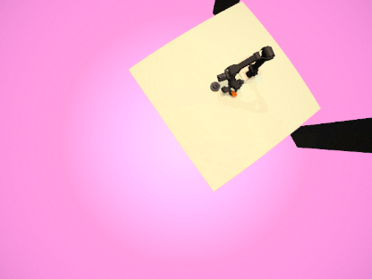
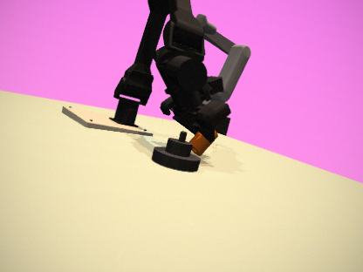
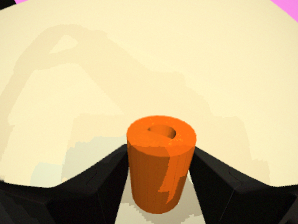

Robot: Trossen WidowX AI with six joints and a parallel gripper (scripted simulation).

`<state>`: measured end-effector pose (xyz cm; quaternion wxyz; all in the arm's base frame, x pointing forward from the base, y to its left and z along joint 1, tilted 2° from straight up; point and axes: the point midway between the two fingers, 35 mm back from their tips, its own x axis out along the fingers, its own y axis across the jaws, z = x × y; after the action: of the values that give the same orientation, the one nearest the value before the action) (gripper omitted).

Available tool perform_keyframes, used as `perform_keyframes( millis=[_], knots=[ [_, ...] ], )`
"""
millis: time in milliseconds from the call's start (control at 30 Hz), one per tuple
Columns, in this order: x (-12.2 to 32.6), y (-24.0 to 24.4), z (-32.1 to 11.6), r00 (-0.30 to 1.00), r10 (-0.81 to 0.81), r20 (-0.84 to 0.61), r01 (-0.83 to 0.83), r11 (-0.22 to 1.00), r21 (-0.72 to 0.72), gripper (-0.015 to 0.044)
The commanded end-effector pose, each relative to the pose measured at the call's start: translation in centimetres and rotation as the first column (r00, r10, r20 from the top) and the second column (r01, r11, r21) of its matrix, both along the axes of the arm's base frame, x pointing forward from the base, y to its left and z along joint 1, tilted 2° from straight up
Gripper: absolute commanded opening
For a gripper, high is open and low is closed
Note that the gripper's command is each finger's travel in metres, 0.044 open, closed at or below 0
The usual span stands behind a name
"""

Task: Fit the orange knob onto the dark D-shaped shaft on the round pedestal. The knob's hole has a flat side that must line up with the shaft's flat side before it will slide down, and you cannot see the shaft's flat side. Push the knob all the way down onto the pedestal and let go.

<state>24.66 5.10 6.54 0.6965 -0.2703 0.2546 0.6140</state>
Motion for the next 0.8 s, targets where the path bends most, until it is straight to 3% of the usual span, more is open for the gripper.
perform_keyframes(
  millis=[0, 267, 400, 500, 767],
  knots=[
    [-0.06, -0.46, -0.20, 1.000, -0.001, 0.002, 0.000, 0.996, 0.086, 0.0179],
    [-0.16, -1.29, -0.56, 1.000, 0.005, 0.015, -0.008, 0.976, 0.217, 0.0179],
    [-0.15, -1.20, -0.40, 1.000, 0.003, 0.010, -0.005, 0.986, 0.168, 0.0179],
    [-0.24, -1.08, -0.41, 1.000, 0.005, 0.012, -0.008, 0.983, 0.182, 0.0258],
    [-0.24, -1.08, -0.41, 1.000, 0.005, 0.012, -0.008, 0.983, 0.182, 0.0260]
  ],
)
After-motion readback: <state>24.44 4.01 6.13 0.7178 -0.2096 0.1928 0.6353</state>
